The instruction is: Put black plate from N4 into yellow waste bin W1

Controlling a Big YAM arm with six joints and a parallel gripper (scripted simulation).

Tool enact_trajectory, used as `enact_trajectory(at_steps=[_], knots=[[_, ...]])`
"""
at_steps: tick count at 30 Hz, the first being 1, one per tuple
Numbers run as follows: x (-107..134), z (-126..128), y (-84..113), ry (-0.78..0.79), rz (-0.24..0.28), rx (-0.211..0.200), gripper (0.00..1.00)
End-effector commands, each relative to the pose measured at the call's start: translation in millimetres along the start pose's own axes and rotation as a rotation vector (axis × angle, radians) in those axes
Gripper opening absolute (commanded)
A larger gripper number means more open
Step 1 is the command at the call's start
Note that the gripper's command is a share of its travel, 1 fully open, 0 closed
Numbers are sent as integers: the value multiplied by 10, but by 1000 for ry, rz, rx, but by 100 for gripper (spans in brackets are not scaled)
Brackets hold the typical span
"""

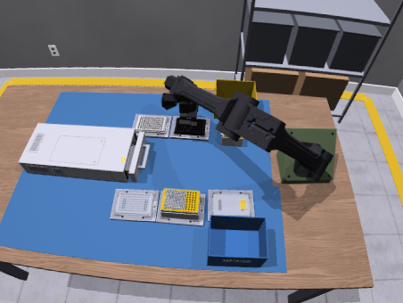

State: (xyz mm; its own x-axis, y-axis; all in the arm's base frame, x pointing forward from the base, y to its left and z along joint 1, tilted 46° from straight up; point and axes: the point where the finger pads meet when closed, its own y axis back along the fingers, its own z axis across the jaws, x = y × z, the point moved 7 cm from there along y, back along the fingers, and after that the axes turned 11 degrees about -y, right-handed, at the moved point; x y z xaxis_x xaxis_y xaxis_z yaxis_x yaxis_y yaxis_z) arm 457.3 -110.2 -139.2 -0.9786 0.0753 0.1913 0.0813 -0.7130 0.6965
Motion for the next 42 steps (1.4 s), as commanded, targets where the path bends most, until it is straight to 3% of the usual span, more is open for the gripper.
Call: enact_trajectory(at_steps=[1, 11, 13, 23, 26, 31, 42], knots=[[-11, -54, -62, -17, 6, -5, 100], [-11, -54, -62, -17, 6, -5, 100], [20, -14, -170, -10, 18, -4, 100], [0, -53, -221, -14, 4, -4, 100], [24, -13, -316, -10, 18, -4, 100], [7, -95, -231, -29, -1, -8, 100], [12, -93, -235, -27, 1, -8, 100]])
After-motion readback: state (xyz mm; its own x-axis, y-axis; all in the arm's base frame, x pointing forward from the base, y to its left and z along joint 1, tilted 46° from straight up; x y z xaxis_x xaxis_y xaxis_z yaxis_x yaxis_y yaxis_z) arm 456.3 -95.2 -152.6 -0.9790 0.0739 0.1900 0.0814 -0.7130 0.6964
